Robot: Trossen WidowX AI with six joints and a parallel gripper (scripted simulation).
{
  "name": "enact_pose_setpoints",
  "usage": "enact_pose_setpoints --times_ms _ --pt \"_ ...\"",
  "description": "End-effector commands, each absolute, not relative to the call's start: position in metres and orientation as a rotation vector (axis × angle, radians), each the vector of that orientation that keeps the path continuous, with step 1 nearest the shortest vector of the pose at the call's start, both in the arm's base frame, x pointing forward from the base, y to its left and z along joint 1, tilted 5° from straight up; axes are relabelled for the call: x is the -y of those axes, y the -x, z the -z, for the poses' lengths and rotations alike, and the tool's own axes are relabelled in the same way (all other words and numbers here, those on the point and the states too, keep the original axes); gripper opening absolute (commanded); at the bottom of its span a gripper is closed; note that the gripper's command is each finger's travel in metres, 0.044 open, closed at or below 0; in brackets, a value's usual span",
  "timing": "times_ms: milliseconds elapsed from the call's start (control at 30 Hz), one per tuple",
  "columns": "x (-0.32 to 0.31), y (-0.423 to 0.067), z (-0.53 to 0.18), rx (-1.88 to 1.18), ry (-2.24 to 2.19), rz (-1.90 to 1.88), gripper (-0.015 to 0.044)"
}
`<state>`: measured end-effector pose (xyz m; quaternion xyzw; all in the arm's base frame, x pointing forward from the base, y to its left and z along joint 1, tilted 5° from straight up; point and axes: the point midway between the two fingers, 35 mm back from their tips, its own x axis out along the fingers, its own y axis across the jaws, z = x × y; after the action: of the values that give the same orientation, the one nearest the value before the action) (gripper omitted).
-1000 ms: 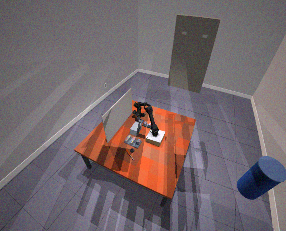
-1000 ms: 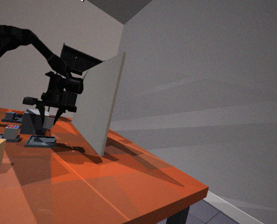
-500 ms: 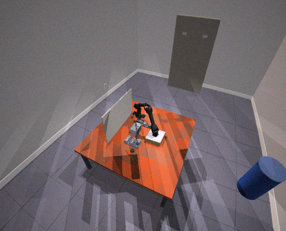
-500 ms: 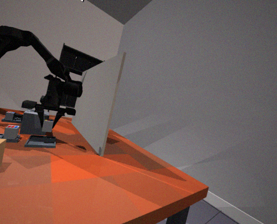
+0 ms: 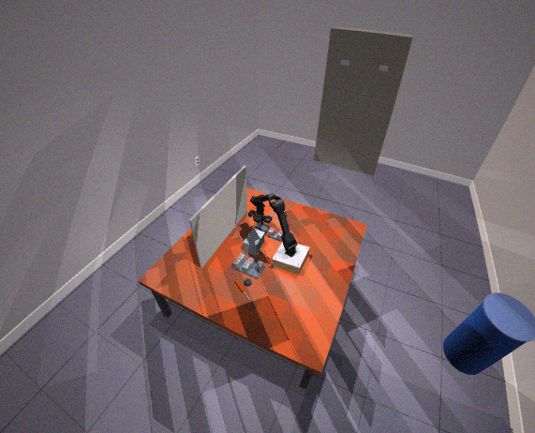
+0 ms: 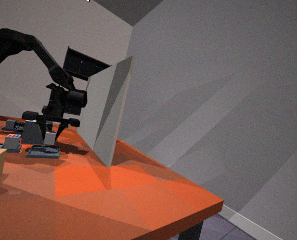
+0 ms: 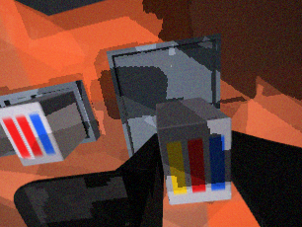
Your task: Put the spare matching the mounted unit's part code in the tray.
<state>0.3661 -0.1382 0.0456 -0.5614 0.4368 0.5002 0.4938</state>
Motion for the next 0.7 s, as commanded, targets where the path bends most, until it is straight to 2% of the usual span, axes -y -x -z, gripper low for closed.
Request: enact_pose_setpoints --times_ms 0,667 --pt "0.137 -0.364 -0.039 -1.060 1.352 -1.218 0.0000" --pt "0.135 -0.363 -0.021 -1.060 1.351 -1.218 0.0000"
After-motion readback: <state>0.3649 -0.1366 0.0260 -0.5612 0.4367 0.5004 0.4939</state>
